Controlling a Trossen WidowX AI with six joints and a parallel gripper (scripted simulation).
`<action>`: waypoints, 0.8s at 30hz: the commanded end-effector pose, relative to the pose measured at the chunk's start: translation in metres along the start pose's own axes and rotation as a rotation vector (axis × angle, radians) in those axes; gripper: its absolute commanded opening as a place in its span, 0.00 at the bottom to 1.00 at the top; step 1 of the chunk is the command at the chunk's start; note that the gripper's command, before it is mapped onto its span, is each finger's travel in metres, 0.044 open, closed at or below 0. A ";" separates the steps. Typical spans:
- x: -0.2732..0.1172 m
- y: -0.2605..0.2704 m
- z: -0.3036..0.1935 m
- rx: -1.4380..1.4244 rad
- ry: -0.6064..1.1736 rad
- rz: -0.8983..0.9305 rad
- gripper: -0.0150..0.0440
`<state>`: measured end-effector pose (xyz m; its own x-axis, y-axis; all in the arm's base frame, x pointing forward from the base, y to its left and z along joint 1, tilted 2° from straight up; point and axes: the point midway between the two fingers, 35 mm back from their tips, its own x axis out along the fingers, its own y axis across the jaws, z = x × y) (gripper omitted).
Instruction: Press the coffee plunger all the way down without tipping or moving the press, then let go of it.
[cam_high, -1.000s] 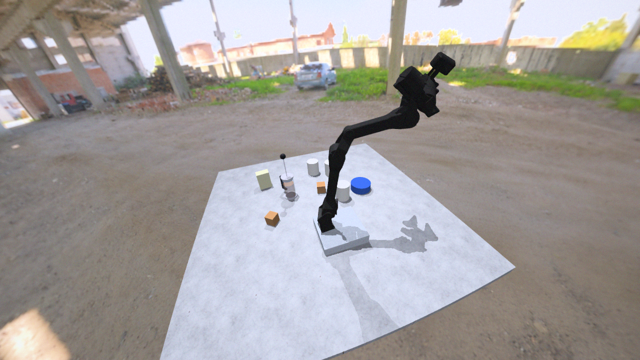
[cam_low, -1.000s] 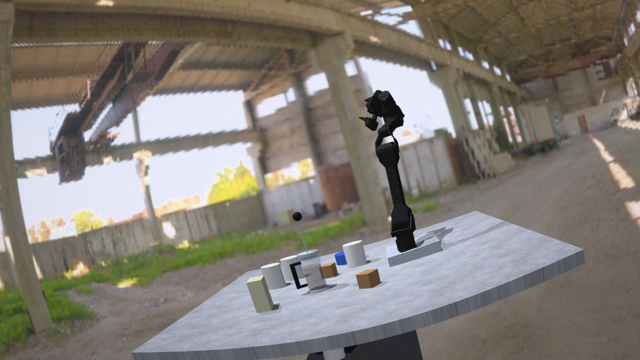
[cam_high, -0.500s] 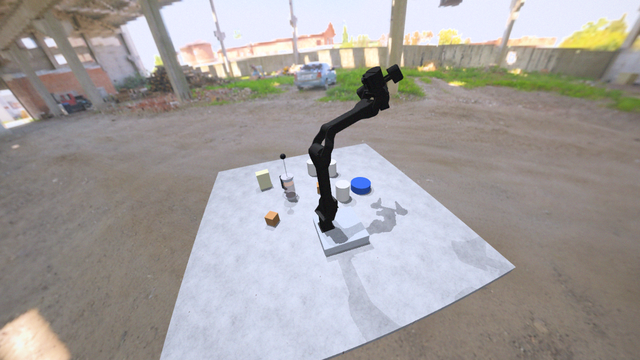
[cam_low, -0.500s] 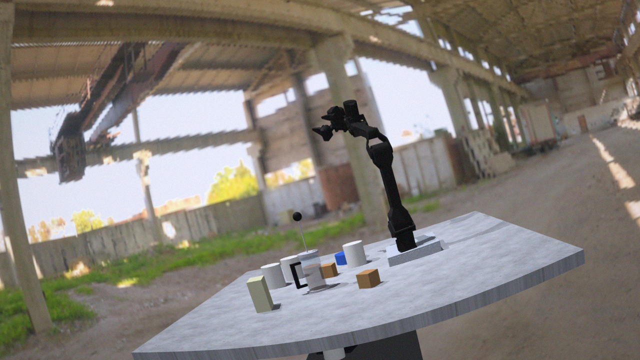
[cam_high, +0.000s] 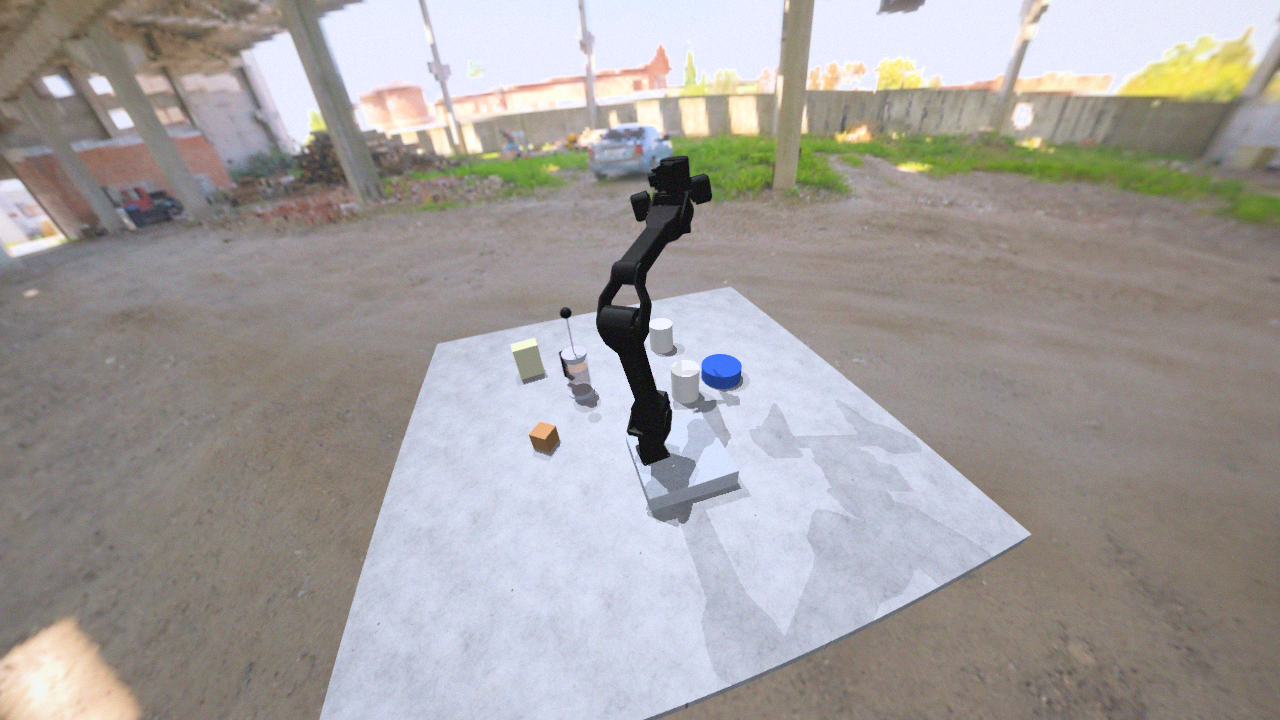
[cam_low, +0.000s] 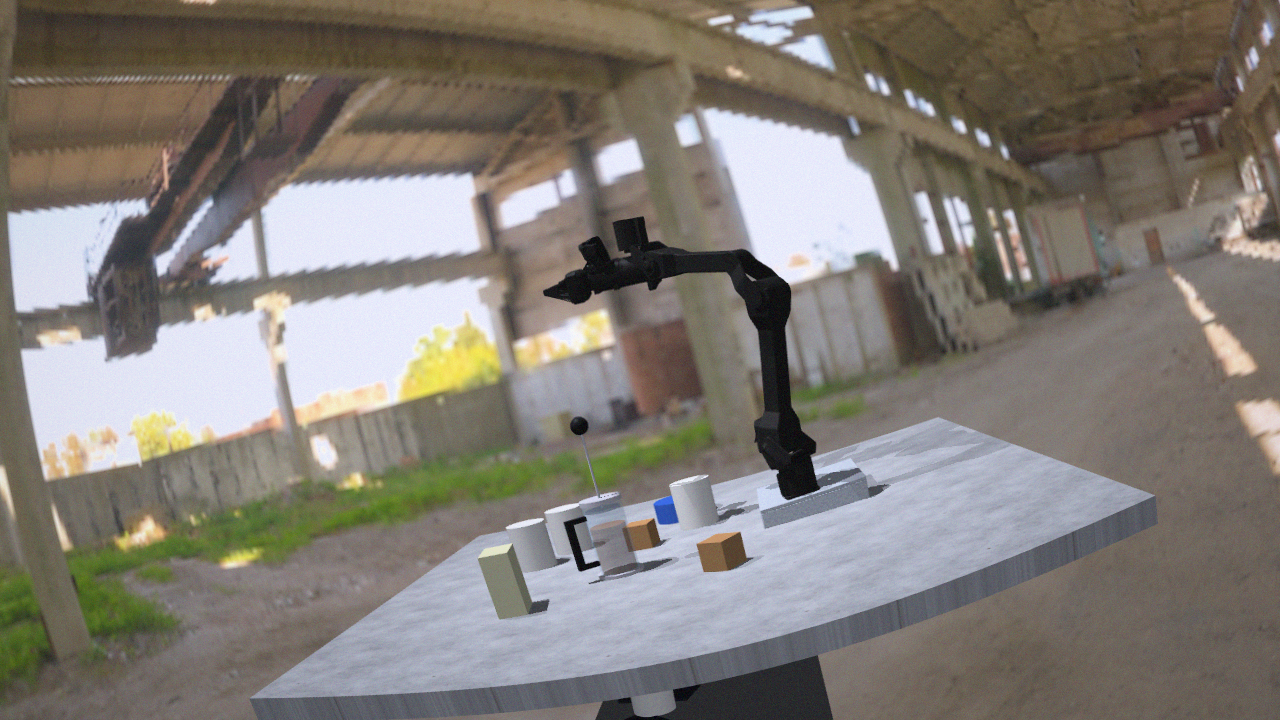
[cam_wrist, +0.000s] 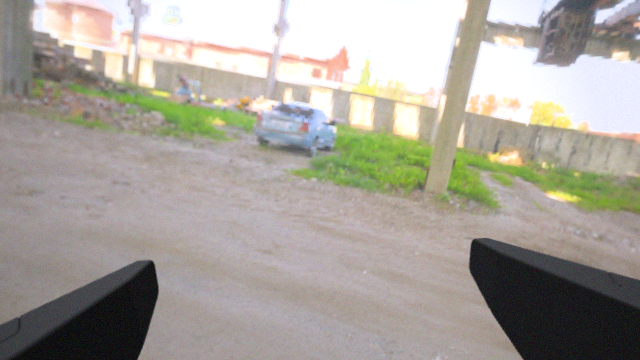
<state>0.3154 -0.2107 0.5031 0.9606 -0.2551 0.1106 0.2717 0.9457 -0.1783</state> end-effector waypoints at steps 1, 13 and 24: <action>-0.003 0.073 -0.013 0.093 0.080 0.122 1.00; -0.071 0.242 -0.071 0.159 0.393 0.458 1.00; -0.127 0.293 -0.111 0.090 0.518 0.604 1.00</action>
<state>0.2873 0.0706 0.3434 0.8633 0.2600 -0.4327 -0.2783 0.9602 0.0217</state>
